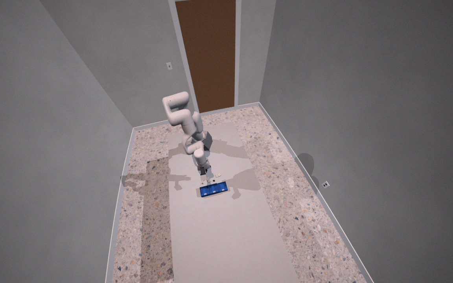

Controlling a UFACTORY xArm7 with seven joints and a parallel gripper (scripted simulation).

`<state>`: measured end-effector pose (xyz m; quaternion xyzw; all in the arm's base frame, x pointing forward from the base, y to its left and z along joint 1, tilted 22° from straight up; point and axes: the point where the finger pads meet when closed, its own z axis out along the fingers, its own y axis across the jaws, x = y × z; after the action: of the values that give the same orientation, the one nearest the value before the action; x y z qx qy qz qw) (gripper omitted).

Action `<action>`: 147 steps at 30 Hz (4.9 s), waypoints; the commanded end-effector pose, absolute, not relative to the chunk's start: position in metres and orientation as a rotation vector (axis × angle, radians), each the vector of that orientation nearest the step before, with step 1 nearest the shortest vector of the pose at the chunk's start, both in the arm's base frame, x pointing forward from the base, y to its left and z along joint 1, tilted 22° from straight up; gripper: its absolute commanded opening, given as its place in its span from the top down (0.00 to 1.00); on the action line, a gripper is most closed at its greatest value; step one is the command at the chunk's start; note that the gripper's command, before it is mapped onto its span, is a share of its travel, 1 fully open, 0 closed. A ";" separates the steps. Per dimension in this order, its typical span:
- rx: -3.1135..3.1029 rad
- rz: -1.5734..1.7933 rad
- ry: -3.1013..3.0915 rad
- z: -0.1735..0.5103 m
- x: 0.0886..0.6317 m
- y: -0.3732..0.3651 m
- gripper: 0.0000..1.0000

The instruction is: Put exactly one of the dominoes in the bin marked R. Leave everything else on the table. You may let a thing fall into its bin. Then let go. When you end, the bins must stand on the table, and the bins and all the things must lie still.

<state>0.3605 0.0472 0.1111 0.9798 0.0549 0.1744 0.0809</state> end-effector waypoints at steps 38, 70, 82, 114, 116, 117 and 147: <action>2.916 0.520 0.222 0.041 0.507 -0.004 0.93; 2.916 0.520 0.222 -0.006 0.525 -0.011 0.93; 2.916 0.520 0.222 -0.014 0.528 -0.012 0.93; 2.916 0.520 0.222 -0.014 0.528 -0.012 0.93; 2.916 0.520 0.222 -0.014 0.528 -0.012 0.93; 2.916 0.520 0.222 -0.014 0.528 -0.012 0.93; 2.916 0.520 0.222 0.009 0.519 -0.008 0.93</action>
<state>0.5200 -0.0093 0.0034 0.9783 0.0742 0.1736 0.0859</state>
